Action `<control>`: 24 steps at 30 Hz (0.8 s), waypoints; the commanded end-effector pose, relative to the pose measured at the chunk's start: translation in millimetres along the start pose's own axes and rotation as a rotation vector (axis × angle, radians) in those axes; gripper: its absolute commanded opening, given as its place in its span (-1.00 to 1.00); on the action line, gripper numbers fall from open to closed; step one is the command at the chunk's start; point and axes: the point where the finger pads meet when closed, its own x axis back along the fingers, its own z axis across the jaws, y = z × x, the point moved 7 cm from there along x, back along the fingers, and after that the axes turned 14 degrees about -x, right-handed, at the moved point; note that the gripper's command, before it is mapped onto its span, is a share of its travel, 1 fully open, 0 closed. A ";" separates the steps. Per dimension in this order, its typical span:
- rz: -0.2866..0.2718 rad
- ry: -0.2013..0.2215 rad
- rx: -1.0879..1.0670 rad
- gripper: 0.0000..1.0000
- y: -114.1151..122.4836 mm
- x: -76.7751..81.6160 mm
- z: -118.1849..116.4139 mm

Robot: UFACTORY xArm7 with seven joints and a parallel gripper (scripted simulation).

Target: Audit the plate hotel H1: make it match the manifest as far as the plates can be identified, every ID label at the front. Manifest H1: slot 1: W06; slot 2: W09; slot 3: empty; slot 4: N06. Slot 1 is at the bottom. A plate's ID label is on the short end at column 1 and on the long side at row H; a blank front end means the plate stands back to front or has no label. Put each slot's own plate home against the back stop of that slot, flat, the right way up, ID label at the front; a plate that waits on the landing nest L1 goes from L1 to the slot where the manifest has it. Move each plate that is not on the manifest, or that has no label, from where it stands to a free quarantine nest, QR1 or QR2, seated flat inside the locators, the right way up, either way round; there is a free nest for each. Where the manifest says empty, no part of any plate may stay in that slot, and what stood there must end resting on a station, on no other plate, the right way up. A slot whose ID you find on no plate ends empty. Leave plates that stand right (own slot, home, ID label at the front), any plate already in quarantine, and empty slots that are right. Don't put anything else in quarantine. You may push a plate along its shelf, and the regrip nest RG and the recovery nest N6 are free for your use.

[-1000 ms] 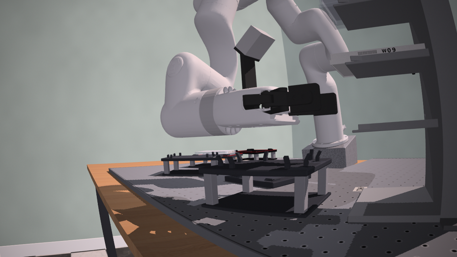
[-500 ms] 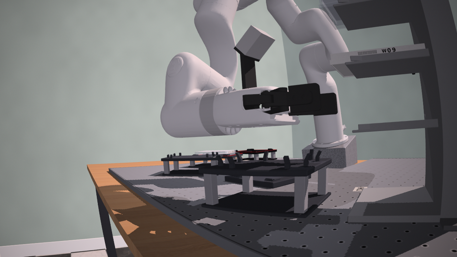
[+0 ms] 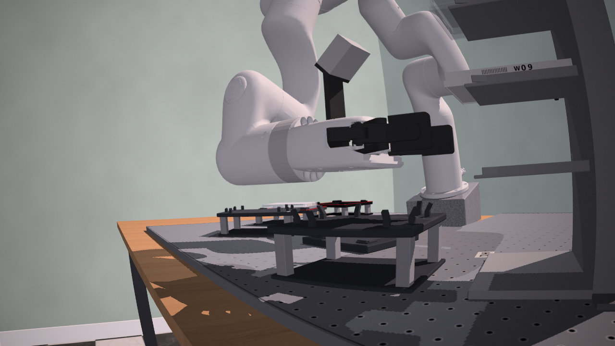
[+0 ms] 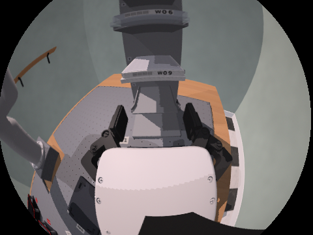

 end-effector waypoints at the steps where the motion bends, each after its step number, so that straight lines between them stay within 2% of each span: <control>1: -0.001 0.000 0.003 1.00 -1.4 0.1 0.6; 11: -0.001 0.000 0.003 1.00 -1.4 3.3 0.5; 24: -0.001 0.000 0.003 1.00 -1.4 25.1 0.5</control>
